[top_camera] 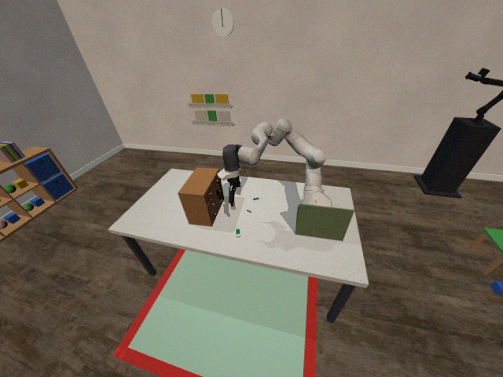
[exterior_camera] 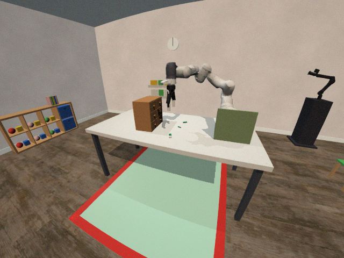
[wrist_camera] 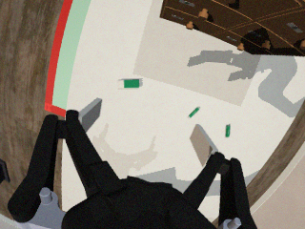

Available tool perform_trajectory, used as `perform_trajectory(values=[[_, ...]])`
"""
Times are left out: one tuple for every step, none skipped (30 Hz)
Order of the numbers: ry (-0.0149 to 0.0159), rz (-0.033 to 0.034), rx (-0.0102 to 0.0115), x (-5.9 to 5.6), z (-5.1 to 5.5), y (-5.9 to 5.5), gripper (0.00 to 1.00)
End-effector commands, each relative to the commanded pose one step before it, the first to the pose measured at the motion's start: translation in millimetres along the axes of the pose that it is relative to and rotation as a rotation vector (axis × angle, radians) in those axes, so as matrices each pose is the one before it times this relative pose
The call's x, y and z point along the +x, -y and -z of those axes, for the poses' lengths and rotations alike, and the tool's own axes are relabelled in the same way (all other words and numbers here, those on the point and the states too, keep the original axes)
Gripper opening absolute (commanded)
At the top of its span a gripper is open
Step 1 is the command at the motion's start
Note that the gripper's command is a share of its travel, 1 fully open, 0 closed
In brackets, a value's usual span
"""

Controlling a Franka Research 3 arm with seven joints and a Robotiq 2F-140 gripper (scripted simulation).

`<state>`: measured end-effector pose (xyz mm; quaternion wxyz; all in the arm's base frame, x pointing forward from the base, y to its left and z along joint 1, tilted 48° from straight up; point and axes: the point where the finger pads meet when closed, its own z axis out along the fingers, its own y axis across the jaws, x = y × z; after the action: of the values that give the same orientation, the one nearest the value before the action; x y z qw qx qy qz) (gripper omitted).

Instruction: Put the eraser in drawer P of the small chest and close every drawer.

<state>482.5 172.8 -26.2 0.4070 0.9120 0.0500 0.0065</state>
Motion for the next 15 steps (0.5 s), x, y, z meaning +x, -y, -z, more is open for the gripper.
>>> perform_trajectory(values=[[0.00306, 0.00654, -0.00024, -0.95, 0.49, 0.32, 1.0], [0.0, 0.0, 0.0, 0.0, 0.0, 0.0, 1.0], [-0.00316, -0.00619, 0.00036, 0.97, -0.38, -0.3, 1.0], [0.0, 0.0, 0.0, 0.0, 0.0, 0.0, 1.0], [0.0, 0.0, 0.0, 0.0, 0.0, 0.0, 1.0], [0.0, 0.0, 0.0, 0.0, 0.0, 0.0, 1.0], [0.0, 0.0, 0.0, 0.0, 0.0, 0.0, 1.0], [0.0, 0.0, 0.0, 0.0, 0.0, 0.0, 1.0], [0.0, 0.0, 0.0, 0.0, 0.0, 0.0, 1.0], [0.0, 0.0, 0.0, 0.0, 0.0, 0.0, 1.0], [0.0, 0.0, 0.0, 0.0, 0.0, 0.0, 1.0], [0.0, 0.0, 0.0, 0.0, 0.0, 0.0, 1.0], [0.0, 0.0, 0.0, 0.0, 0.0, 0.0, 1.0], [0.0, 0.0, 0.0, 0.0, 0.0, 0.0, 1.0], [0.0, 0.0, 0.0, 0.0, 0.0, 0.0, 1.0]])
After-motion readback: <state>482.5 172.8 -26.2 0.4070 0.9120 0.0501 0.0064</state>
